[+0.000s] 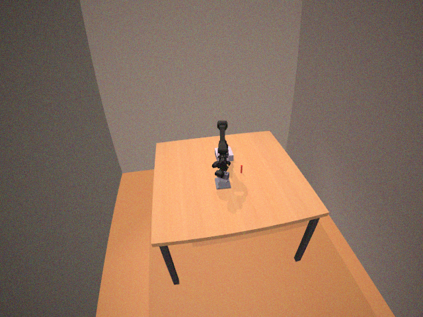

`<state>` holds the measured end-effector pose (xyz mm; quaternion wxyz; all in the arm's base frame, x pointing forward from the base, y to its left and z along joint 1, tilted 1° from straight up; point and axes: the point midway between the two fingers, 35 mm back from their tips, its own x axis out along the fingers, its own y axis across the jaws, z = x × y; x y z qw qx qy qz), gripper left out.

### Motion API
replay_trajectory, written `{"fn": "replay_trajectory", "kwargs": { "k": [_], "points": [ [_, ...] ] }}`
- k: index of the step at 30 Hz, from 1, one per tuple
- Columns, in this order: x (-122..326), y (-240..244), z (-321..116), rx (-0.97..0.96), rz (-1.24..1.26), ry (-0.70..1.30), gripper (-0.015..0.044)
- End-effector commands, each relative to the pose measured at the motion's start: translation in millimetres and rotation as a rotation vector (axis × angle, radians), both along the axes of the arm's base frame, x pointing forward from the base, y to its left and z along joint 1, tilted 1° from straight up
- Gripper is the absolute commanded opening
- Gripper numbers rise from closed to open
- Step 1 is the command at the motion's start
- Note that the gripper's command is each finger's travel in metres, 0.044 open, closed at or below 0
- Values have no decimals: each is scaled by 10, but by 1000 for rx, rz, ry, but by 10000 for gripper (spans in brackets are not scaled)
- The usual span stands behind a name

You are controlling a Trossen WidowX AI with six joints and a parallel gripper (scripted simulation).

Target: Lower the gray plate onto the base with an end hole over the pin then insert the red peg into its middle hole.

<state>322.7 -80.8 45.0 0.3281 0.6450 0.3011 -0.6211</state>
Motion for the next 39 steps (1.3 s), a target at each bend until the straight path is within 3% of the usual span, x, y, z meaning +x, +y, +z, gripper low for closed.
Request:
{"fn": "replay_trajectory", "kwargs": {
  "k": [1,39],
  "points": [
    [-11,3,-8,3,-8,0,0],
    [0,3,-205,3,-8,0,0]
  ]
}}
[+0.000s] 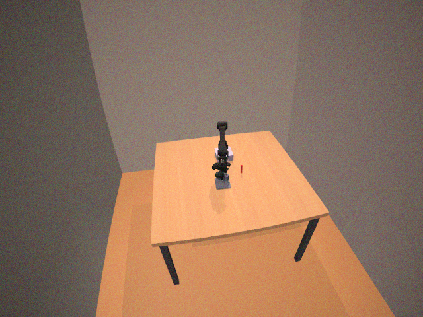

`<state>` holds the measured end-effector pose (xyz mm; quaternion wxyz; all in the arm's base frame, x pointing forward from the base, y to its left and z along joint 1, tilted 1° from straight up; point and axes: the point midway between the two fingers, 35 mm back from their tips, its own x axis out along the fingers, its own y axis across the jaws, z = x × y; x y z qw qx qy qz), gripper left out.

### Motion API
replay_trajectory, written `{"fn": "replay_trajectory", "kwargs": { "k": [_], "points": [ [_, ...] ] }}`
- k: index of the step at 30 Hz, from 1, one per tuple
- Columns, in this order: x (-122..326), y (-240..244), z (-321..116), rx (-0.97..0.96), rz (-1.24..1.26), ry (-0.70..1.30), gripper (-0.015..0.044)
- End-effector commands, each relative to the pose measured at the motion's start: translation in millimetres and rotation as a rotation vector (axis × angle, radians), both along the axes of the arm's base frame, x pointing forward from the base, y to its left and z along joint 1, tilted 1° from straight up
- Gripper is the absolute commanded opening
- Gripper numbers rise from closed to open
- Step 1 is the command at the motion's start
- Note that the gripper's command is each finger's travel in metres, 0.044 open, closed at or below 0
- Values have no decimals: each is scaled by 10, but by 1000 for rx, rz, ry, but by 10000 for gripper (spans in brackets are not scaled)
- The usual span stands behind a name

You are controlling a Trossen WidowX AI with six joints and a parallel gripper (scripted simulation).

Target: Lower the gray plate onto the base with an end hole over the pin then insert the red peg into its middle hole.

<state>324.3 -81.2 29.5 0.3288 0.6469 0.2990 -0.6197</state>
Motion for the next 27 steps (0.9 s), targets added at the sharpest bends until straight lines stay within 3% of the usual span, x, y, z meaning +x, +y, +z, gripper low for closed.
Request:
{"fn": "replay_trajectory", "kwargs": {
  "k": [1,22,27],
  "points": [
    [-16,8,-64,4,-6,6,0],
    [14,-3,-201,0,0,-1,0],
    [14,-3,-201,0,0,-1,131]
  ]
}}
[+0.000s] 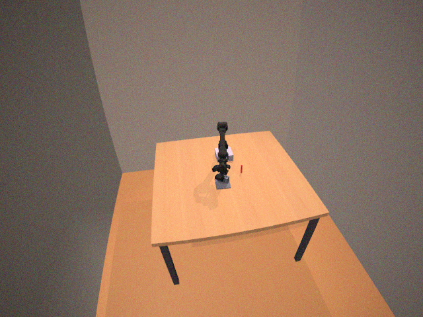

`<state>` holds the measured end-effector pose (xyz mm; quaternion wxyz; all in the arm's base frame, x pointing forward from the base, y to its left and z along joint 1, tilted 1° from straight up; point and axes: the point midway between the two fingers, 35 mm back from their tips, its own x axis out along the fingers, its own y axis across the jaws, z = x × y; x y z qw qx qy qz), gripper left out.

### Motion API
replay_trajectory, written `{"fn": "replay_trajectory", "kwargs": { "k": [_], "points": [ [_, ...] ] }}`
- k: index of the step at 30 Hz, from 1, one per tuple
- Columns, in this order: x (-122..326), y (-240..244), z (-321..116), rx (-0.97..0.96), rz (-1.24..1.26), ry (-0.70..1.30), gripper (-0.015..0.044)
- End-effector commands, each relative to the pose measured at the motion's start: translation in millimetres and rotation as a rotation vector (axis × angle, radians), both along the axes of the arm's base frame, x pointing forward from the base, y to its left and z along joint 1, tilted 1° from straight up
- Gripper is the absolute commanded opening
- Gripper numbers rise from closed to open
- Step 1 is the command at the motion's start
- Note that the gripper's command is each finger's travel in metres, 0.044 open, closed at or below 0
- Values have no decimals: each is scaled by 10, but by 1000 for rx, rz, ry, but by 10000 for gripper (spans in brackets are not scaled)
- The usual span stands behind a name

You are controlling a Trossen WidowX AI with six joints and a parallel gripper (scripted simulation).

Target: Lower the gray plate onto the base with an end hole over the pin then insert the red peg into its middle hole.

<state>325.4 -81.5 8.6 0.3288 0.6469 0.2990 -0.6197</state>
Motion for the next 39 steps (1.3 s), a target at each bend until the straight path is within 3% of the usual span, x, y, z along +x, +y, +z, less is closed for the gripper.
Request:
{"fn": "replay_trajectory", "kwargs": {
  "k": [1,12,19,26,33,39],
  "points": [
    [3,-1,8,0,0,-2,157],
    [3,-1,8,0,0,-2,440],
    [18,-4,108,0,0,-1,440],
    [-39,14,1129,4,-6,5,440],
    [-46,38,1164,4,6,6,440],
    [-221,868,1140,-9,414,14,440]
  ]
}}
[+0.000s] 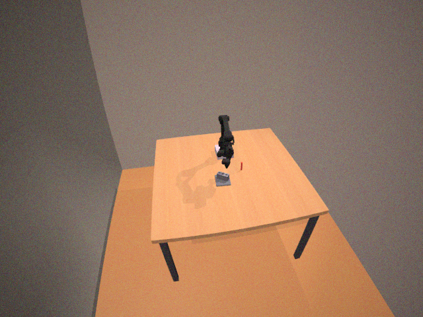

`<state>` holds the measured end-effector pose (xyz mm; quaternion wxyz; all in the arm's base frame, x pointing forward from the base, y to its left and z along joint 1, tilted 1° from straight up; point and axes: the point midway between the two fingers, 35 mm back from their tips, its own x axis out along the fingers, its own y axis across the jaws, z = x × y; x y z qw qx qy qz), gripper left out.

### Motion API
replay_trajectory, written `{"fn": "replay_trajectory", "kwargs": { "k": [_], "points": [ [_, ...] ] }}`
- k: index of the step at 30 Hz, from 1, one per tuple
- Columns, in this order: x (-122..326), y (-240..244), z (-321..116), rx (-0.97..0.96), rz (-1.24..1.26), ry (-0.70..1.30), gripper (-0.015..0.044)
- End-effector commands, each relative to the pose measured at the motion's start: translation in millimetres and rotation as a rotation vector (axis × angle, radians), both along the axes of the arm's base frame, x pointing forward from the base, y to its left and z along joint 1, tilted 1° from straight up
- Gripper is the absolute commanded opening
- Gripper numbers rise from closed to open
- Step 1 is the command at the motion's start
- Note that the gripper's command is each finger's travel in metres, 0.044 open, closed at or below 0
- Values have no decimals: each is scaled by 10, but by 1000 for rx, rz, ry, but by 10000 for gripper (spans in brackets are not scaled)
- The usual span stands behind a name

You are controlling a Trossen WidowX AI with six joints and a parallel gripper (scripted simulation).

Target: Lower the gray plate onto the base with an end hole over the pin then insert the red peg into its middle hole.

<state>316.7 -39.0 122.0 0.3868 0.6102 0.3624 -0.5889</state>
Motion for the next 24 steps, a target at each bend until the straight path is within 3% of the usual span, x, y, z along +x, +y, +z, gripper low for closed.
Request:
{"fn": "replay_trajectory", "kwargs": {
  "k": [1,9,17,24],
  "points": [
    [-191,585,-1,-8,295,2,440],
    [-781,1443,-80,-25,856,9,440],
    [-796,1461,-82,-25,869,9,440],
    [-786,1461,-336,-26,869,9,440]
  ]
}}
